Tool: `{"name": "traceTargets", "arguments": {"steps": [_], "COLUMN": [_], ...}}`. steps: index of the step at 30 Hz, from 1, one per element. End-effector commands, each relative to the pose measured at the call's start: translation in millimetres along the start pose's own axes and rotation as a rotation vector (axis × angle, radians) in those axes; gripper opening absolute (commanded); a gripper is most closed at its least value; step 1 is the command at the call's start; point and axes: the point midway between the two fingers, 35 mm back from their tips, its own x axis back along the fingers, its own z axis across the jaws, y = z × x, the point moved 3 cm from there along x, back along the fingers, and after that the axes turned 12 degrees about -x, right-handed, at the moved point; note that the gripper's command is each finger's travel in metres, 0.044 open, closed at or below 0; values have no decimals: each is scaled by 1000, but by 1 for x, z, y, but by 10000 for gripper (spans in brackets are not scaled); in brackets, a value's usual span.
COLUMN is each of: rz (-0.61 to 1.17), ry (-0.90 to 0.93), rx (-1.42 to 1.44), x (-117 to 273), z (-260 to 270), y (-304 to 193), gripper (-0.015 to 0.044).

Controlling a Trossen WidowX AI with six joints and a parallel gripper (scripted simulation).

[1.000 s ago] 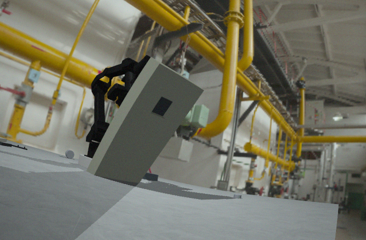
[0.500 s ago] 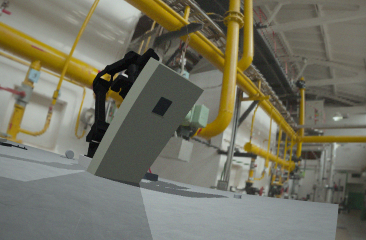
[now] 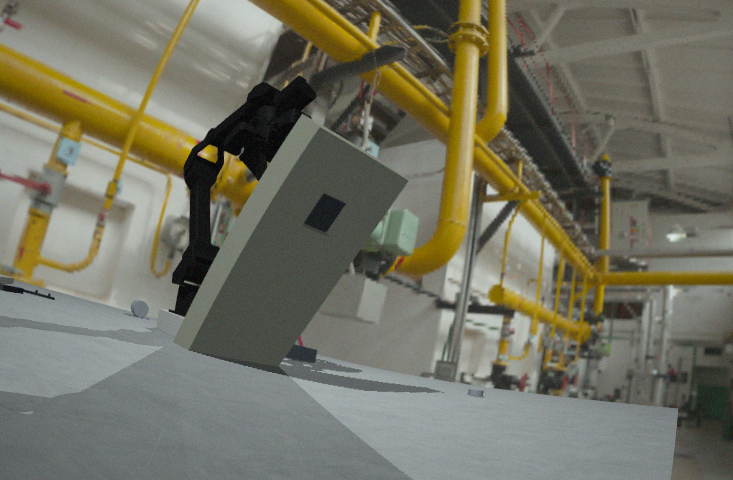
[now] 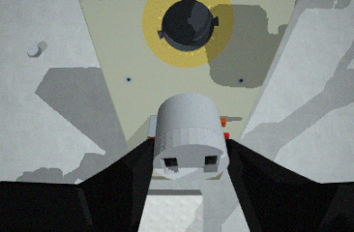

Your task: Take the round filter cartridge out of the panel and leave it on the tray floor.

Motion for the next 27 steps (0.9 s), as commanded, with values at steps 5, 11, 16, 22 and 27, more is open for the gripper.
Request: {"name": "traceTargets", "arguments": {"steps": [5, 11, 16, 22, 27], "rz": [-5, 2, 4, 2, -2], "ry": [-1, -1, 0, 1, 3], "rx": [-6, -8, -9, -10, -9], "x": [7, 3, 1, -2, -3], "z": [11, 27, 40, 57, 72], "y": [1, -1, -4, -8, -13], "gripper": [0, 0, 0, 0, 0]}}
